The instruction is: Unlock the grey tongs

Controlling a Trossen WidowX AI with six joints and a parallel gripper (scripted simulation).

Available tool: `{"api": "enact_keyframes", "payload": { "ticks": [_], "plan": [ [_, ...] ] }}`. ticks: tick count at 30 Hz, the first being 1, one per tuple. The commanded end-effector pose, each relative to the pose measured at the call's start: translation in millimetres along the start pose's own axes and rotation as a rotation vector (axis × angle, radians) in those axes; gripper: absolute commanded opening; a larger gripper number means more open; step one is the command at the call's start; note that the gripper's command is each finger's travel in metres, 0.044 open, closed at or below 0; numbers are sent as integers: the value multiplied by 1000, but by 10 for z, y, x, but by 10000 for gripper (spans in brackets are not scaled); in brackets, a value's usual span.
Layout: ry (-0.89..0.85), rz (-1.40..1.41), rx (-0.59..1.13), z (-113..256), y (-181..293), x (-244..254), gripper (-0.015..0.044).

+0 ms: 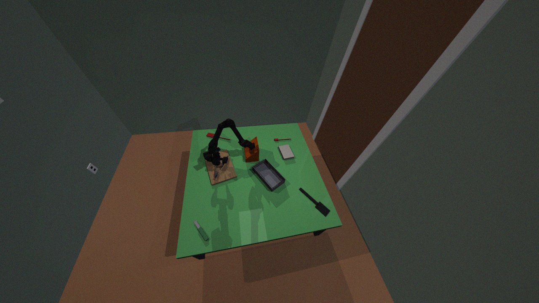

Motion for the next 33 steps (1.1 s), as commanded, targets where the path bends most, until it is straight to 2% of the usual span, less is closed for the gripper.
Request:
{"api": "enact_keyframes", "payload": {
  "ticks": [1,13,18,24,33],
  "plan": [
    [-4,-2,-11,91,-278,-44,440],
    [-4,-4,-13,590,-1384,142,440],
    [-5,-3,-13,624,-1395,148,440],
    [-17,8,-20,1050,-1289,137,440],
    [-17,8,-20,1050,-1289,137,440]
  ]
}}
Point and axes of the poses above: the point midway between the two fingers, 35 mm back from their tips, its own z axis back along the fingers, its own x axis across the jaws, y = z × x, the point moved 5 cm from there along z, back along the fingers, and after that the axes turned 5 degrees about -z, right-handed, at the moved point
